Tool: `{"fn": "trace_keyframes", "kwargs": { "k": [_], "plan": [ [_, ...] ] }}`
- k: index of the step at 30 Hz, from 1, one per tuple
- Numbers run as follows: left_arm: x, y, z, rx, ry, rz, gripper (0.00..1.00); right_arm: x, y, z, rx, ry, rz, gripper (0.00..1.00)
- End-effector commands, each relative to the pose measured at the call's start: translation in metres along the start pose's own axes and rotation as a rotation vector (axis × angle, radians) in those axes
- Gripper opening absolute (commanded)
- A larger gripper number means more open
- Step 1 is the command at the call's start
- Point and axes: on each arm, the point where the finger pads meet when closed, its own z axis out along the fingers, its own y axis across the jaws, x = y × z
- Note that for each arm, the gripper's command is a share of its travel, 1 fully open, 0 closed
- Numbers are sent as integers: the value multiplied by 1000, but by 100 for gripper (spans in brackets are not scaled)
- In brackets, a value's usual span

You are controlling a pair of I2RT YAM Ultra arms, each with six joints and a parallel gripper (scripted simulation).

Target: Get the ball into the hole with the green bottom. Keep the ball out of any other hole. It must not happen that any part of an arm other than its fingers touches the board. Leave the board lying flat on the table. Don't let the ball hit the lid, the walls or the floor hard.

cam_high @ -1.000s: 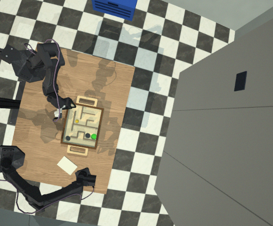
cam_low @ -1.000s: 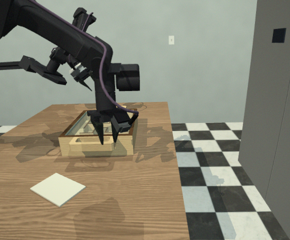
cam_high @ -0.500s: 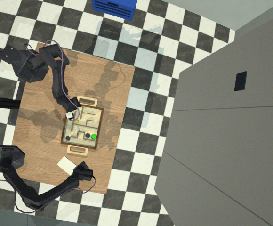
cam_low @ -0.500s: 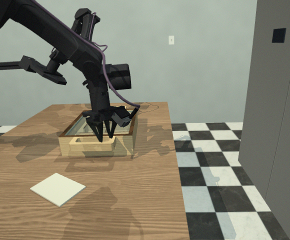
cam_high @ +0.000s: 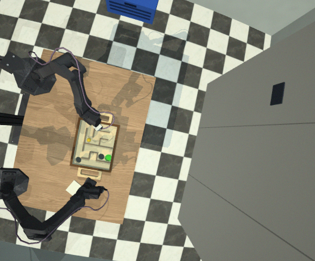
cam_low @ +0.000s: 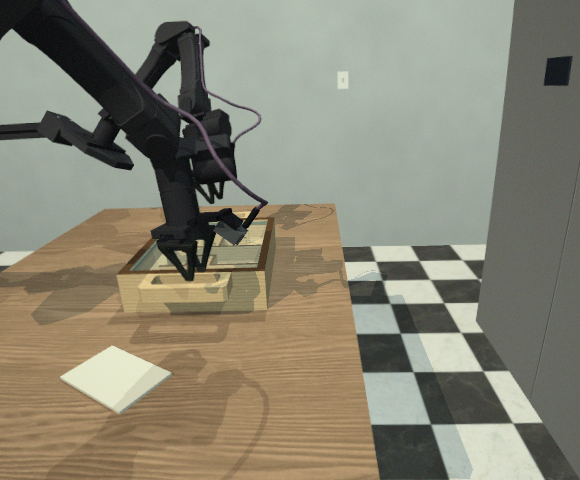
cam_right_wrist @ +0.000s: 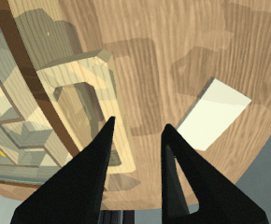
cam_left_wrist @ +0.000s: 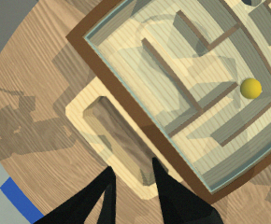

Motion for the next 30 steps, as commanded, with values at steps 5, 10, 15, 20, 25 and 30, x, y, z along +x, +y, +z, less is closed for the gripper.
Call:
{"fn": "trace_keyframes", "kwargs": {
  "k": [5,10,15,20,25,30],
  "plan": [
    [4,14,12,53,164,-250,39,3,16,-16,-72,-104,-167,39],
    [15,26,17,54,270,-417,39,18,22,-14,-83,-129,-293,39],
    [12,34,20,46,282,-471,39,28,24,-14,-86,-125,-333,39],
    [-6,34,13,50,220,-445,39,13,28,-21,-87,-149,-296,39],
    [-13,42,14,30,180,-439,39,29,28,-13,-79,-93,-313,39],
    [-3,45,14,21,194,-442,39,45,23,-4,-53,-58,-339,39]
  ]
}}
